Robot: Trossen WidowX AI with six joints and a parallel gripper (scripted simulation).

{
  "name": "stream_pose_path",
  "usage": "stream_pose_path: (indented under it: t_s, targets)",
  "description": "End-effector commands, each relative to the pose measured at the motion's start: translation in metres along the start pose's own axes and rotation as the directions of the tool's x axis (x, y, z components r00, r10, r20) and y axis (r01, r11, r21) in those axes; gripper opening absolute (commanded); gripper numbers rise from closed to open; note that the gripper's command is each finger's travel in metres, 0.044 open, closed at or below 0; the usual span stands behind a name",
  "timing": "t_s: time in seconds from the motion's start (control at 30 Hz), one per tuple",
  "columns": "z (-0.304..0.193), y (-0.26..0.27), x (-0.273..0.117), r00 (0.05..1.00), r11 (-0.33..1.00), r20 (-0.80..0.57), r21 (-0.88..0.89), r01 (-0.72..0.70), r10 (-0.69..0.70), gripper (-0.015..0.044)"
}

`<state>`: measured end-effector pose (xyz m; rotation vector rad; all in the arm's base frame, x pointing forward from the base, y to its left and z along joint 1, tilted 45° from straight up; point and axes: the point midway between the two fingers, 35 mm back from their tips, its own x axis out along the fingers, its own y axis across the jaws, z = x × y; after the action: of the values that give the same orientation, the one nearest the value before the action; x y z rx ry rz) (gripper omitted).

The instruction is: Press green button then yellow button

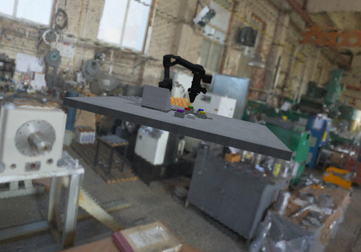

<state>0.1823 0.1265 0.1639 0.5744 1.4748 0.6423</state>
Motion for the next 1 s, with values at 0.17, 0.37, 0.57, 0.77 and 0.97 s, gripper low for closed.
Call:
stream_pose_path:
  t_s: [0.17, 0.37, 0.57, 0.77, 0.97]
  targets:
    - [-0.001, 0.002, 0.001, 1.0, 1.0, 0.009, -0.003, -0.008, 0.008, 0.002]
    - [0.0, 0.002, 0.004, 1.0, 1.0, 0.009, -0.003, -0.008, 0.008, 0.002]
    - [0.0, 0.002, 0.014, 1.0, 1.0, 0.009, -0.004, -0.007, 0.007, 0.002]
    - [0.0, 0.002, 0.023, 1.0, 1.0, 0.009, -0.004, -0.008, 0.008, 0.002]
    - [0.0, 0.003, 0.033, 1.0, 1.0, 0.01, -0.004, -0.01, 0.01, 0.002]
